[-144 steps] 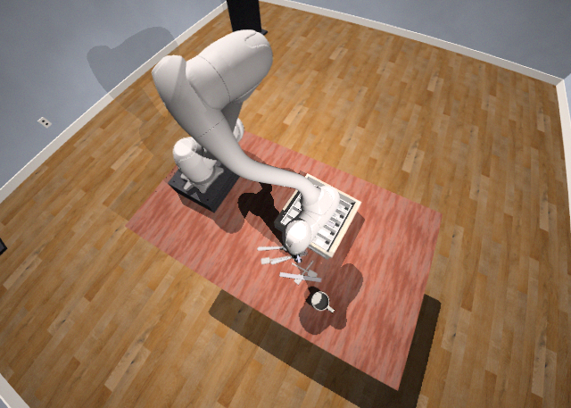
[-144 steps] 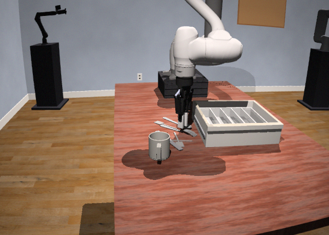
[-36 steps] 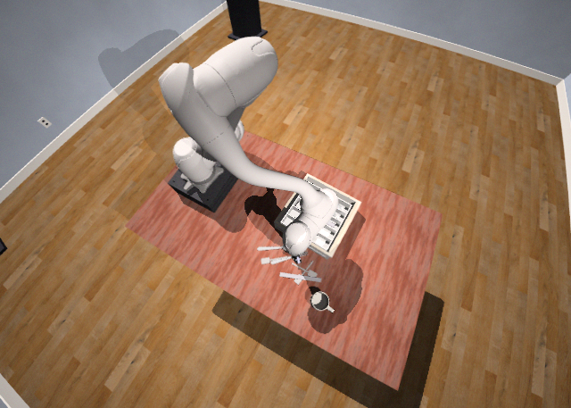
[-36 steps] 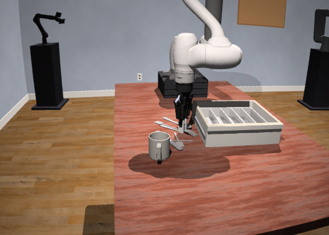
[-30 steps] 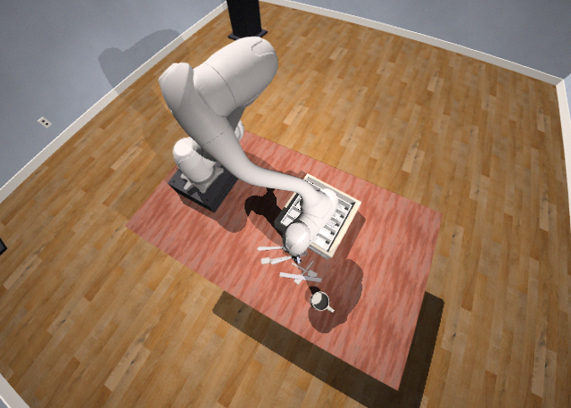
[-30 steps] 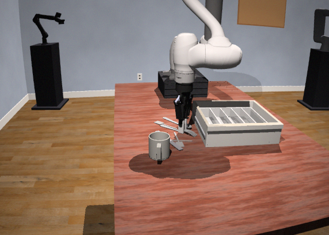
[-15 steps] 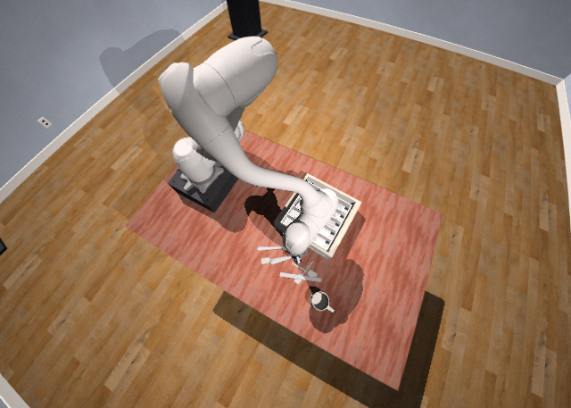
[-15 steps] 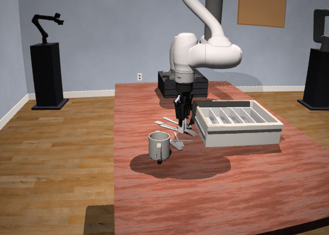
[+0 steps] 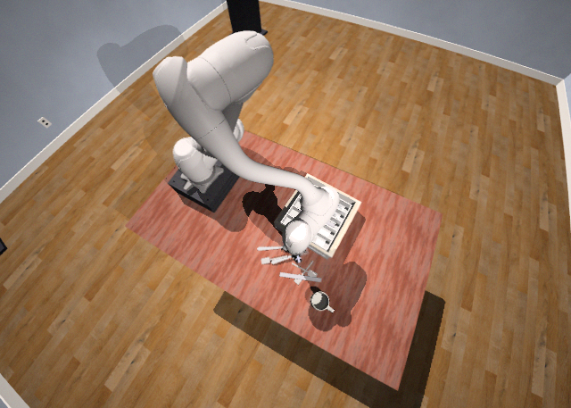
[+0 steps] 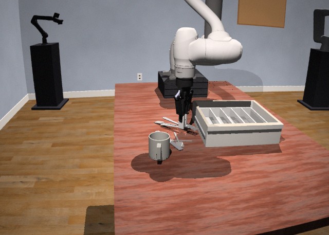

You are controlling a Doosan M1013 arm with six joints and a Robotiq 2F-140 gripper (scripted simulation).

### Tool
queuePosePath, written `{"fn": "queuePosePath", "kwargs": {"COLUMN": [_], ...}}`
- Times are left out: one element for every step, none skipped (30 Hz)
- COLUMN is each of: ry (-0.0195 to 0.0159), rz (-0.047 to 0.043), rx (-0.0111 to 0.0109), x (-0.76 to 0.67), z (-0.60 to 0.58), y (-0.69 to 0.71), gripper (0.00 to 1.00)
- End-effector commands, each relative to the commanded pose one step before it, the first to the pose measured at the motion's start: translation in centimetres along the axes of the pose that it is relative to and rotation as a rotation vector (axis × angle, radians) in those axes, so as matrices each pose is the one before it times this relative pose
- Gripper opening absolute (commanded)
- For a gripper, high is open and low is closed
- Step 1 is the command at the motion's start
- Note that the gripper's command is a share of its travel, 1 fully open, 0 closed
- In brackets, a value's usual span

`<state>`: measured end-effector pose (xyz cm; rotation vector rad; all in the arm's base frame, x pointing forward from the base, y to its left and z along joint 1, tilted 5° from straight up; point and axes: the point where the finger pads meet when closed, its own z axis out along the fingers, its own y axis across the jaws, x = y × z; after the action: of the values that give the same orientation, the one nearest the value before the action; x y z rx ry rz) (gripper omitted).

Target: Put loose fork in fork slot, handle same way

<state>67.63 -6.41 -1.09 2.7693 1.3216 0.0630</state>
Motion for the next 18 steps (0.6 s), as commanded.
{"fn": "queuePosePath", "kwargs": {"ry": [0.00017, 0.0, 0.0, 0.0, 0.0, 0.0, 0.0, 0.0, 0.0, 0.0, 0.0, 0.0, 0.0, 0.0, 0.0, 0.0, 0.0, 0.0], "rz": [-0.00002, 0.0, 0.0, 0.0, 0.0, 0.0, 0.0, 0.0, 0.0, 0.0, 0.0, 0.0, 0.0, 0.0, 0.0, 0.0, 0.0, 0.0], "rx": [0.0001, 0.0, 0.0, 0.0, 0.0, 0.0, 0.0, 0.0, 0.0, 0.0, 0.0, 0.0, 0.0, 0.0, 0.0, 0.0, 0.0, 0.0], "x": [0.005, 0.0, 0.0, 0.0, 0.0, 0.0, 0.0, 0.0, 0.0, 0.0, 0.0, 0.0, 0.0, 0.0, 0.0, 0.0, 0.0, 0.0], "z": [-1.431, -0.426, -0.446, 0.0, 0.0, -0.464, -0.481, -0.496, -0.51, -0.522, -0.531, -0.539, -0.545, -0.548, -0.549, -0.548, -0.544, -0.538], "y": [-0.001, 0.0, 0.0, 0.0, 0.0, 0.0, 0.0, 0.0, 0.0, 0.0, 0.0, 0.0, 0.0, 0.0, 0.0, 0.0, 0.0, 0.0], "gripper": [0.02, 0.02, 0.02, 0.02, 0.02, 0.02, 0.02, 0.02, 0.02, 0.02, 0.02, 0.02, 0.02, 0.02, 0.02, 0.02, 0.02, 0.02]}}
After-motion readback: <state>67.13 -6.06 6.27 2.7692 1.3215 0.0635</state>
